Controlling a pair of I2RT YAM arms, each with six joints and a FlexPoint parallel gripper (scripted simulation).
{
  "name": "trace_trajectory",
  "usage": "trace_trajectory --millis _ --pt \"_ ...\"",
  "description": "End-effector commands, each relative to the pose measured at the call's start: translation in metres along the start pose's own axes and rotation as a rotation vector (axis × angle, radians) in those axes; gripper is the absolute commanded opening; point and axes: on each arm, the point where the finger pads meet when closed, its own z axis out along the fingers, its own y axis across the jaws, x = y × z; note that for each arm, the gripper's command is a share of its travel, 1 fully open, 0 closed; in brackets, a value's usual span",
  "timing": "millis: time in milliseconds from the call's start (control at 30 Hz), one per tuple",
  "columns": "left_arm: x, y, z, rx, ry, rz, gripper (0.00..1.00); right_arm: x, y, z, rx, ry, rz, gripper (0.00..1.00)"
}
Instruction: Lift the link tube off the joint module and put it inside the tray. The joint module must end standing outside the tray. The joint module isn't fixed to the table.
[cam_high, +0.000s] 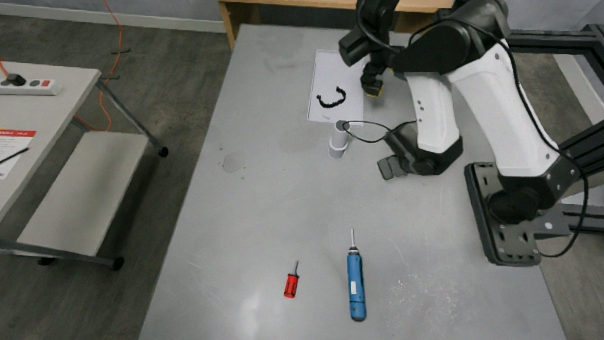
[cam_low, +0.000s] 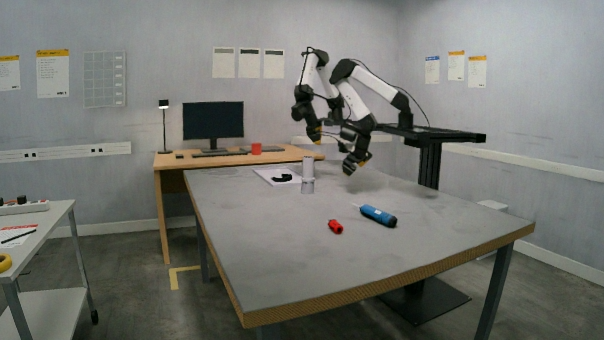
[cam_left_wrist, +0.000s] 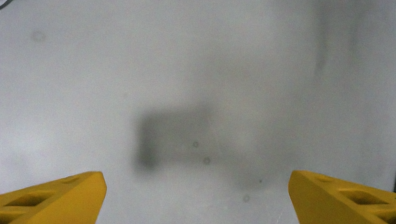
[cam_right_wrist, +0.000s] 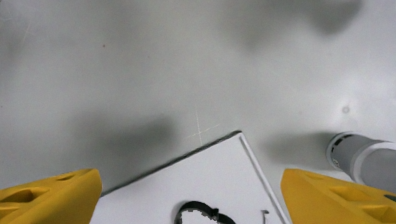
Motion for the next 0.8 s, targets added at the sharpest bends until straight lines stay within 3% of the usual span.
trace_trajectory --millis 0,567,767 --pt "-0.003 -0.001 -0.001 0.0 -0.007 0.006 1.0 -0.001 -0.002 -0.003 0.009 0.003 -0.006 1.0" --pt "-0.003 -0.001 -0.001 0.0 -0.007 0.006 1.0 -0.001 -0.002 -0.003 0.009 0.003 -0.006 1.0" --pt "-0.002 -0.003 -0.005 0.039 0.012 0.032 1.0 0.002 -0.025 -0.014 0.114 -0.028 0.126 1.0"
